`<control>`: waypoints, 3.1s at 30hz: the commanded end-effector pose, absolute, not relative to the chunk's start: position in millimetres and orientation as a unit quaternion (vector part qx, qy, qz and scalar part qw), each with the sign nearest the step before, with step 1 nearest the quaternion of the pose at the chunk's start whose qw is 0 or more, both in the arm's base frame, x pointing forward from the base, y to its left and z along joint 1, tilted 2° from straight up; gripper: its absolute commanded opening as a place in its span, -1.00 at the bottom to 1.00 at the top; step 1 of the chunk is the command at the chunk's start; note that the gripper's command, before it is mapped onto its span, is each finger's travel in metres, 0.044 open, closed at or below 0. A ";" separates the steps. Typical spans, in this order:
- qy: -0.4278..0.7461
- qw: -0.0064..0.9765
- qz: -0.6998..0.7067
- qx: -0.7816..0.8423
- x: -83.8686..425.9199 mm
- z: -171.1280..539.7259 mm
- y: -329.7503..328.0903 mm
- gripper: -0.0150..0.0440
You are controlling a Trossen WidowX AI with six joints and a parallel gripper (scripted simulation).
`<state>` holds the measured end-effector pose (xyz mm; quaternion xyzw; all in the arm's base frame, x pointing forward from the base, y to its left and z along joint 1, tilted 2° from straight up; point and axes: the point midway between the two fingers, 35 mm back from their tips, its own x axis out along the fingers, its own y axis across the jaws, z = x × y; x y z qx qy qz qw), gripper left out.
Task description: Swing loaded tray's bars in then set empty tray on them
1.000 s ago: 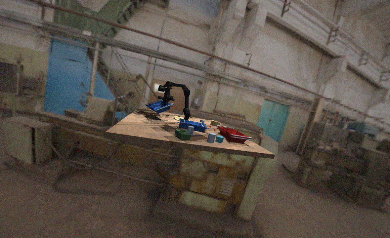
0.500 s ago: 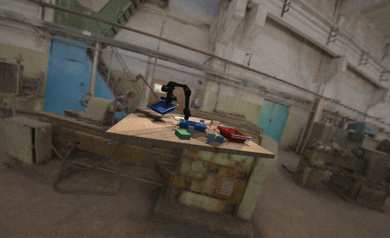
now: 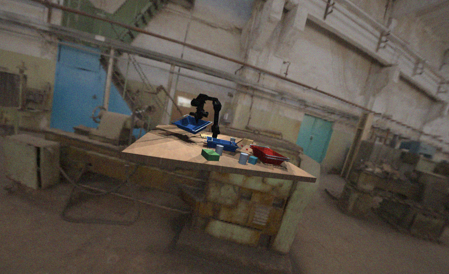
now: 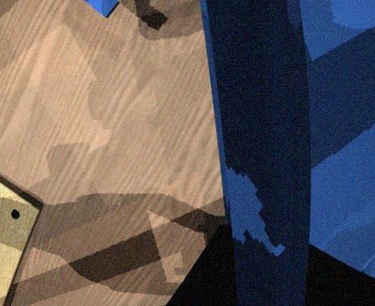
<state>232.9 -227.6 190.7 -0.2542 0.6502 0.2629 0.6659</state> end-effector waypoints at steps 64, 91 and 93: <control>0.519 0.574 0.439 -0.457 316.6 225.1 6.4 -0.49; 0.510 0.567 0.448 -0.466 315.4 226.4 19.6 -0.49; 0.510 0.567 0.448 -0.466 315.4 226.4 19.6 -0.49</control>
